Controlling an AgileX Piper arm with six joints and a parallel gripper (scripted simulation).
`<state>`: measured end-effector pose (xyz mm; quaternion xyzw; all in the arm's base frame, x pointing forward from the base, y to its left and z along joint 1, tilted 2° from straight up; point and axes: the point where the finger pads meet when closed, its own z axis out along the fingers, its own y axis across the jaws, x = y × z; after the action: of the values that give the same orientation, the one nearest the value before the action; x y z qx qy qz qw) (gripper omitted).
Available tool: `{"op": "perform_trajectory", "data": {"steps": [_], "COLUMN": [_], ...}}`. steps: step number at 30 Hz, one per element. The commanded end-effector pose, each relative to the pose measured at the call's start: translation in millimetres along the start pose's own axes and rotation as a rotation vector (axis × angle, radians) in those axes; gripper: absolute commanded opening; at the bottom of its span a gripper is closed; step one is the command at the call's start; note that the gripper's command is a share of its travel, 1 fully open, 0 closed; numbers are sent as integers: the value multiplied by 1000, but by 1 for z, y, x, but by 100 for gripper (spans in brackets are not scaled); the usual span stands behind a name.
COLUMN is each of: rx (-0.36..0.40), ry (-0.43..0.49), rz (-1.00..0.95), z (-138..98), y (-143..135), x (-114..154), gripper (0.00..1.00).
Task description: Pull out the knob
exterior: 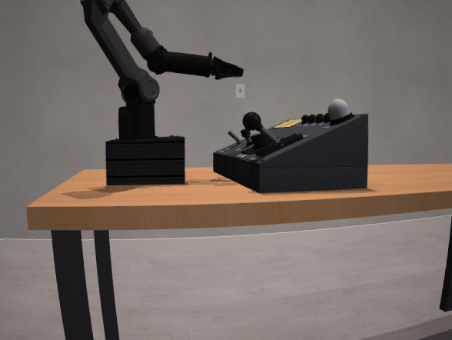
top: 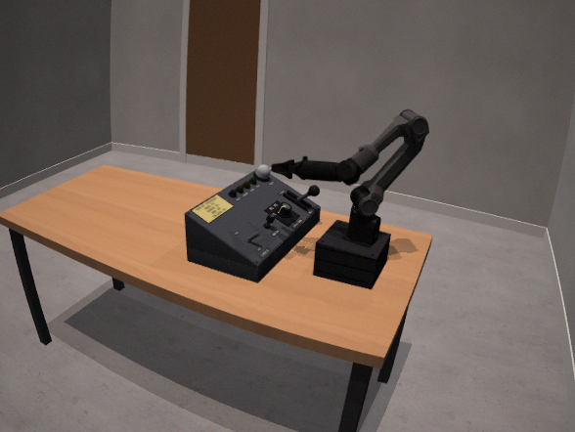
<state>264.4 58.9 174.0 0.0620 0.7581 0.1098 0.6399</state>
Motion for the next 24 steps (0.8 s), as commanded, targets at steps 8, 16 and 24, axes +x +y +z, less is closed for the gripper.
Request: {"op": "perform_trajectory", "data": {"steps": [8, 16, 24], "rx": [12, 28, 82], "ry": [-160, -145, 12], "rz": [-63, -121, -132], "z": [15, 20, 11], "y": [-27, -56, -104], "x": [-46, -50, -23], "gripper": [100, 100, 100]}}
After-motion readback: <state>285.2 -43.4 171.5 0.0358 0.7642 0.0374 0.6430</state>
